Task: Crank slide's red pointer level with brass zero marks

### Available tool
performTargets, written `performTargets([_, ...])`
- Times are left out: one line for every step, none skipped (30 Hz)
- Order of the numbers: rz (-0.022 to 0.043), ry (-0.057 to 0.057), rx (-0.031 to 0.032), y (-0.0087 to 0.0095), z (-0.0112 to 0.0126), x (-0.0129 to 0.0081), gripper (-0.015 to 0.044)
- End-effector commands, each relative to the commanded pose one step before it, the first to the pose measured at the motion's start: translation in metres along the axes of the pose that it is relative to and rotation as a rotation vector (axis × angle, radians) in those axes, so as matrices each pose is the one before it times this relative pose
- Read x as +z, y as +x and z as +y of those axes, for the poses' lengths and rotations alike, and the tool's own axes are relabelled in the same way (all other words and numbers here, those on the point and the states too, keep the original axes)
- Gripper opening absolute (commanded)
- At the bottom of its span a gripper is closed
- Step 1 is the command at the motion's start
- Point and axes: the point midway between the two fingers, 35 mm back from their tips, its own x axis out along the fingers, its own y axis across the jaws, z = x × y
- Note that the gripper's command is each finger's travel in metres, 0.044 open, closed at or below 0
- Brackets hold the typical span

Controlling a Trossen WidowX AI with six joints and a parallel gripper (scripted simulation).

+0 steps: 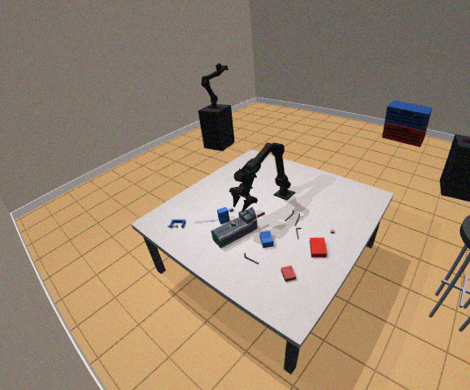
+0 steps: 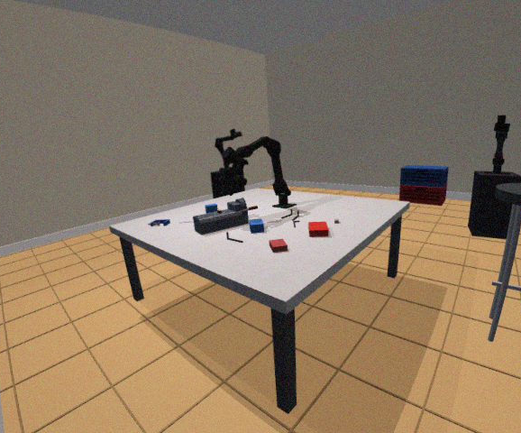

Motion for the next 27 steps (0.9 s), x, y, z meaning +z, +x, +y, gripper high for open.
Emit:
performTargets([0.00312, -0.0038, 0.004, 0.0014, 0.0005, -0.00119, 0.0282])
performTargets([0.0, 0.0, 0.0, 0.0, 0.0, 0.0, 0.0256])
performTargets([0.0, 0.0, 0.0, 0.0, 0.0, 0.0, 0.023])
performTargets([0.0, 0.0, 0.0, 0.0, 0.0, 0.0, 0.0204])
performTargets([0.0, 0.0, 0.0, 0.0, 0.0, 0.0, 0.0177])
performTargets([0.0, 0.0, 0.0, 0.0, 0.0, 0.0, 0.0151])
performTargets([0.0, 0.0, 0.0, 0.0, 0.0, 0.0, 0.0125])
performTargets([0.0, 0.0, 0.0, 0.0, 0.0, 0.0, 0.0099])
performTargets([0.0, 0.0, 0.0, 0.0, 0.0, 0.0, 0.0072])
performTargets([0.0, 0.0, 0.0, 0.0, 0.0, 0.0, 0.0046])
performTargets([0.0, 0.0, 0.0, 0.0, 0.0, 0.0, 0.002])
performTargets([0.0, 0.0, 0.0, 0.0, 0.0, 0.0, 0.0])
performTargets([0.0, 0.0, 0.0, 0.0, 0.0, 0.0, 0.0])
performTargets([0.0, 0.0, 0.0, 0.0, 0.0, 0.0, 0.0])
performTargets([0.0, 0.0, 0.0, 0.0, 0.0, 0.0, 0.0])
performTargets([0.0, 0.0, 0.0, 0.0, 0.0, 0.0, 0.0])
performTargets([0.0, 0.0, 0.0, 0.0, 0.0, 0.0, 0.0])
performTargets([0.0, 0.0, 0.0, 0.0, 0.0, 0.0, 0.0])
performTargets([0.0, 0.0, 0.0, 0.0, 0.0, 0.0, 0.0])
performTargets([0.0, 0.0, 0.0, 0.0, 0.0, 0.0, 0.0])
performTargets([-0.00285, 0.0039, -0.00324, -0.00136, -0.00039, 0.00106, 0.0])
performTargets([0.00002, 0.0, 0.00001, 0.00003, 0.00001, 0.00005, 0.0])
performTargets([0.0, 0.0, 0.0, 0.0, 0.0, 0.0, 0.0])
performTargets([0.0, 0.0, 0.0, 0.0, 0.0, 0.0, 0.0])
performTargets([0.0, 0.0, 0.0, 0.0, 0.0, 0.0, 0.0])
performTargets([0.0, 0.0, 0.0, 0.0, 0.0, 0.0, 0.0])
performTargets([0.0, 0.0, 0.0, 0.0, 0.0, 0.0, 0.0])
